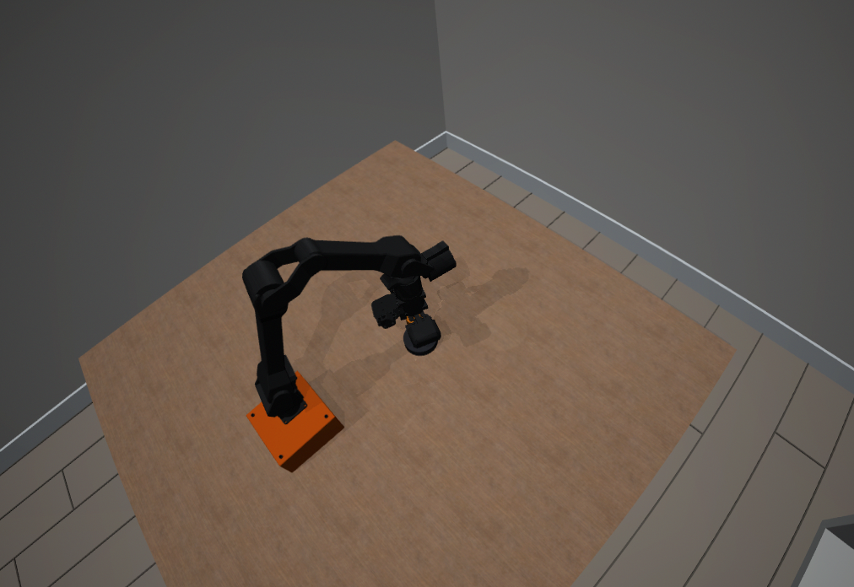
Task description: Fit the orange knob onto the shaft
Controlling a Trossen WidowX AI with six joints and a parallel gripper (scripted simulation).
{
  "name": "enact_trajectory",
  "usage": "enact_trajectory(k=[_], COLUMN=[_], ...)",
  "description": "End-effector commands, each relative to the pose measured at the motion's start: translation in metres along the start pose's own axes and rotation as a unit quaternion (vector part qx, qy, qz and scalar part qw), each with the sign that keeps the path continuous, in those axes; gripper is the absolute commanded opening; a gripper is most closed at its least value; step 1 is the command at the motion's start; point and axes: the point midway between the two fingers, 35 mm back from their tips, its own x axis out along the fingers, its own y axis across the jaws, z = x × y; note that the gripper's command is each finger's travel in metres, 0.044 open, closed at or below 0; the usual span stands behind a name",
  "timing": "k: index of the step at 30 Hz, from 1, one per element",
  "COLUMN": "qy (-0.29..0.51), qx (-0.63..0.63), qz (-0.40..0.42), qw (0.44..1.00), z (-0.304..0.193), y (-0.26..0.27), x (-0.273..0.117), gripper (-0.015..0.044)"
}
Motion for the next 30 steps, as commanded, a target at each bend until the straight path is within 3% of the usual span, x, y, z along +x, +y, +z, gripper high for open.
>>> enact_trajectory(k=[1,8,15,22,30], qy=[0.003,0.003,0.003,0.003,0.002], qx=[0.011,0.189,0.421,0.628,0.818], qz=[0.000,-0.001,-0.002,-0.002,-0.003], qw=[1.000,0.982,0.907,0.778,0.575], z=[0.0000,-0.0007,-0.0028,-0.0052,-0.0044], y=[0.0001,0.0000,-0.0002,0.0002,0.0008], x=[-0.0042,-0.0054,-0.0058,-0.0047,-0.0017], gripper=[0.0000,0.0000,0.0000,0.0000,0.0000])
